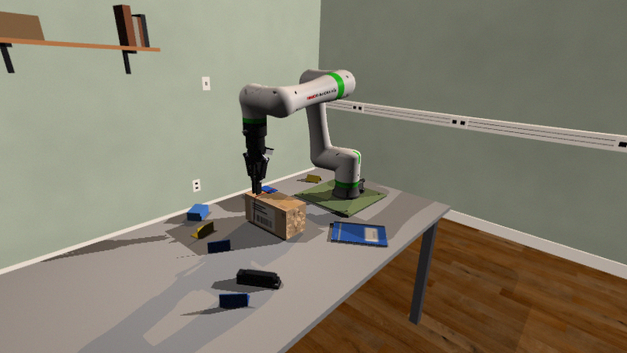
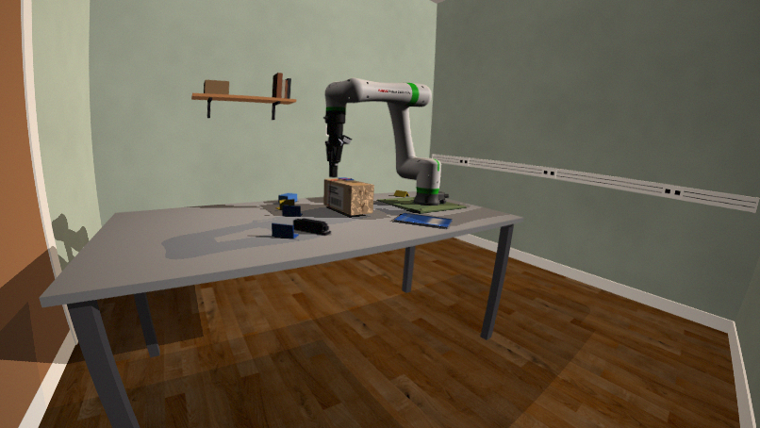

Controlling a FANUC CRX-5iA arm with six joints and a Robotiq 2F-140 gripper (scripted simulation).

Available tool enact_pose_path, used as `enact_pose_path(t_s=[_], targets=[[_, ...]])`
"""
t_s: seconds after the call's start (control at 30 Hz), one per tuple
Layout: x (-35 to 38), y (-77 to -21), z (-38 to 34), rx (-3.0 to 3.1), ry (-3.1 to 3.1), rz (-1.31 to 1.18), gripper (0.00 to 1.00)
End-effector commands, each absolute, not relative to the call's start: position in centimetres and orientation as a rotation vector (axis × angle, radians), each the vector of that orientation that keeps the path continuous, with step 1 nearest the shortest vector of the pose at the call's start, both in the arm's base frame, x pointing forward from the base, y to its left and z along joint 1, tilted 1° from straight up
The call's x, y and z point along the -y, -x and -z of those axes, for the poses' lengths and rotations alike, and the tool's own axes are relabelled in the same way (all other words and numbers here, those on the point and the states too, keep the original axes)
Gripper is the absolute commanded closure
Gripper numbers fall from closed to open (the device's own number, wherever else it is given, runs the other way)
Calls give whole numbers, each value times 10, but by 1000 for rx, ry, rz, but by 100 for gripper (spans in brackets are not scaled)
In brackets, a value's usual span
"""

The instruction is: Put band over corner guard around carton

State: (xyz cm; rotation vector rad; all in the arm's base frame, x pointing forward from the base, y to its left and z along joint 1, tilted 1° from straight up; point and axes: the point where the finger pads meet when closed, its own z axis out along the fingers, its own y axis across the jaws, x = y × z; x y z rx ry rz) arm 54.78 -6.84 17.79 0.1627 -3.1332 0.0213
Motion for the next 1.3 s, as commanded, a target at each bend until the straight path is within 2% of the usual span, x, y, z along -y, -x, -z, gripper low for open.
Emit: enact_pose_path(t_s=[0.0,1.27], targets=[[69,-548,-177,3135,-163,-22,82],[69,-548,-169,3135,-163,-22,82]])
